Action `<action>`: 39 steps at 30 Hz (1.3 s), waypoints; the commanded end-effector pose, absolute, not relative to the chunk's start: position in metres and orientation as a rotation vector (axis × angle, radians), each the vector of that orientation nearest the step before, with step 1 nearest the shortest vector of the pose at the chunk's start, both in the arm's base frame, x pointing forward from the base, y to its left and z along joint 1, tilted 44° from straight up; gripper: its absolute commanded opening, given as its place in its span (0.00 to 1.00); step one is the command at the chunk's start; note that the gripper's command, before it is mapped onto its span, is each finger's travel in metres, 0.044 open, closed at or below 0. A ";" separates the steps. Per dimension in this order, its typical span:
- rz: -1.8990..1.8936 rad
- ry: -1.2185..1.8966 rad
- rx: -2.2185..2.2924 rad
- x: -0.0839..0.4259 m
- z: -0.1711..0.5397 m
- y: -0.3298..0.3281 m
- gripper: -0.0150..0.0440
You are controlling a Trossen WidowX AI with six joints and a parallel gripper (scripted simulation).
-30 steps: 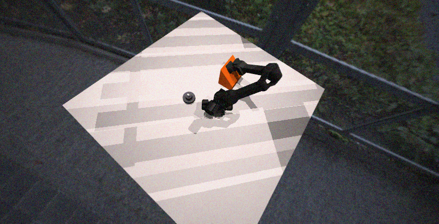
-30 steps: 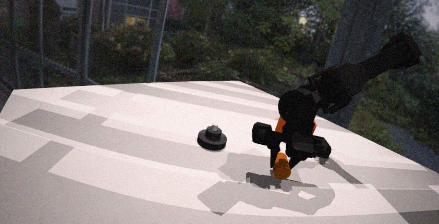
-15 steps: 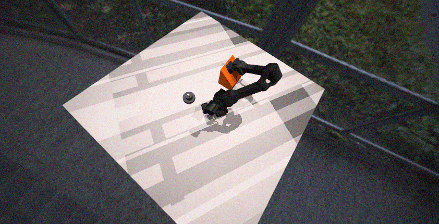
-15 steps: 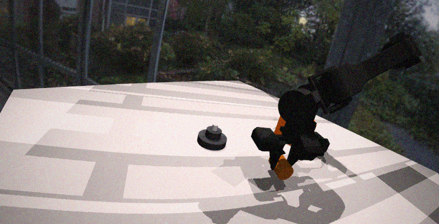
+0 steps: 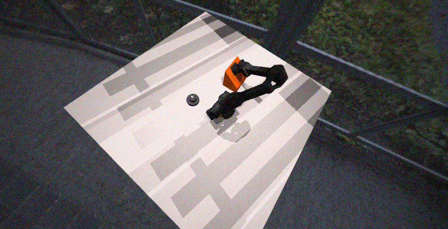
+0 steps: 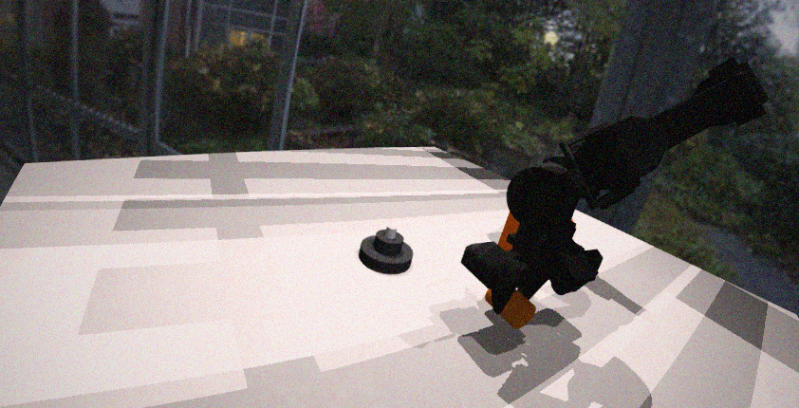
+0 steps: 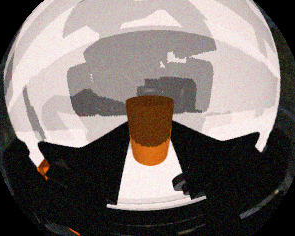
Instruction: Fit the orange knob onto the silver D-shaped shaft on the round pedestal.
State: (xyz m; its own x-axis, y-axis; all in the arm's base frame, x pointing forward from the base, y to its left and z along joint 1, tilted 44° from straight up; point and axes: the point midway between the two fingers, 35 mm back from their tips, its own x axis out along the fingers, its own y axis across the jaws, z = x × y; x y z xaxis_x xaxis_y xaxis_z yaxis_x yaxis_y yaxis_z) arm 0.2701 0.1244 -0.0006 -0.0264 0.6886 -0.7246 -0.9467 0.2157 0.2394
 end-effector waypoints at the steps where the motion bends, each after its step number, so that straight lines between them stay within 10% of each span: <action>1: 1.359 0.865 -0.373 0.269 -0.006 0.129 0.56; 8: 1.364 0.866 -0.379 0.269 -0.007 0.131 0.69; 30: 1.364 0.866 -0.379 0.269 -0.007 0.131 0.69; 39: 1.364 0.866 -0.379 0.269 -0.007 0.131 1.00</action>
